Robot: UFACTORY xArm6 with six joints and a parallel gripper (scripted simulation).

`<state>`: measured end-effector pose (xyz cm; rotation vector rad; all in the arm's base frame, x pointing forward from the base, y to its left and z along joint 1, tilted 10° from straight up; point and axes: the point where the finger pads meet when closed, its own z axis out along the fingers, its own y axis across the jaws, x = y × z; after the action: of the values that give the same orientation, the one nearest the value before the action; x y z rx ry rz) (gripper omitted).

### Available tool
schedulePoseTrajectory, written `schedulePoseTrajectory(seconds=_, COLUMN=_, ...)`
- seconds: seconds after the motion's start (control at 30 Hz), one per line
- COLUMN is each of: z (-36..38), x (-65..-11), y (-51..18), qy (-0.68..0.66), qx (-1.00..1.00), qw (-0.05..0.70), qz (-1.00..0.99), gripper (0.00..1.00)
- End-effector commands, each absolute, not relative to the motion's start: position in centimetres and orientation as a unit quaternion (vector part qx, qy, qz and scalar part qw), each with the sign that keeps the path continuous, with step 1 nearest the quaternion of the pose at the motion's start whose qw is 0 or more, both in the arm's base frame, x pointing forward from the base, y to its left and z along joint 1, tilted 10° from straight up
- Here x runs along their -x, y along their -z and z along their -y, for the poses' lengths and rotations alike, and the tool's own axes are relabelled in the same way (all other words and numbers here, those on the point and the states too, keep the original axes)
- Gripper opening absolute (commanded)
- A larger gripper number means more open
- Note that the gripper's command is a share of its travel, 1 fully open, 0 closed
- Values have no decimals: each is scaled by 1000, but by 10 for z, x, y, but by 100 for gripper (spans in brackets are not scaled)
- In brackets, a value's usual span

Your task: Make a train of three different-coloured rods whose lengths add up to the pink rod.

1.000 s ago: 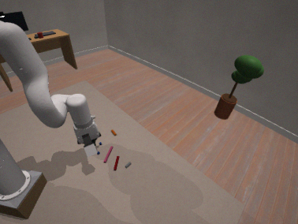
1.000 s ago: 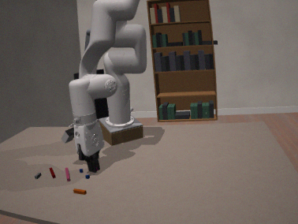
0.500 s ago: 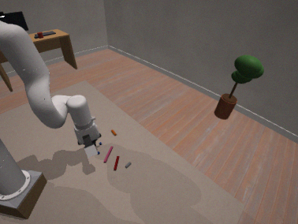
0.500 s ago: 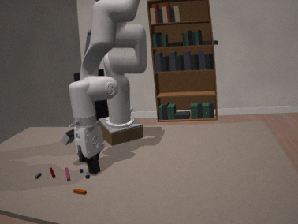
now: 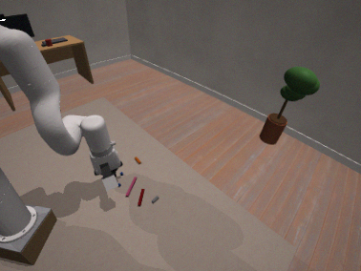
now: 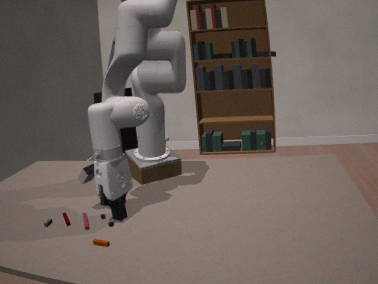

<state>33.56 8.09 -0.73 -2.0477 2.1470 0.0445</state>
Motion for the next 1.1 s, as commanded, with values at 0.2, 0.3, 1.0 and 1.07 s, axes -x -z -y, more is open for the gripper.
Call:
schedulePoseTrajectory(seconds=0.2, z=-81, x=-337, y=7, qy=-14, qx=687, qw=88, qz=-721, gripper=4)
schedulePoseTrajectory(seconds=0.3, z=-81, x=-337, y=7, qy=-14, qx=687, qw=88, qz=-721, gripper=4)
schedulePoseTrajectory(seconds=1.0, z=-81, x=-337, y=7, qy=-14, qx=687, qw=88, qz=-721, gripper=24)
schedulePoseTrajectory(seconds=1.07, z=-81, x=-337, y=7, qy=-14, qx=687, qw=88, qz=-721, gripper=24)
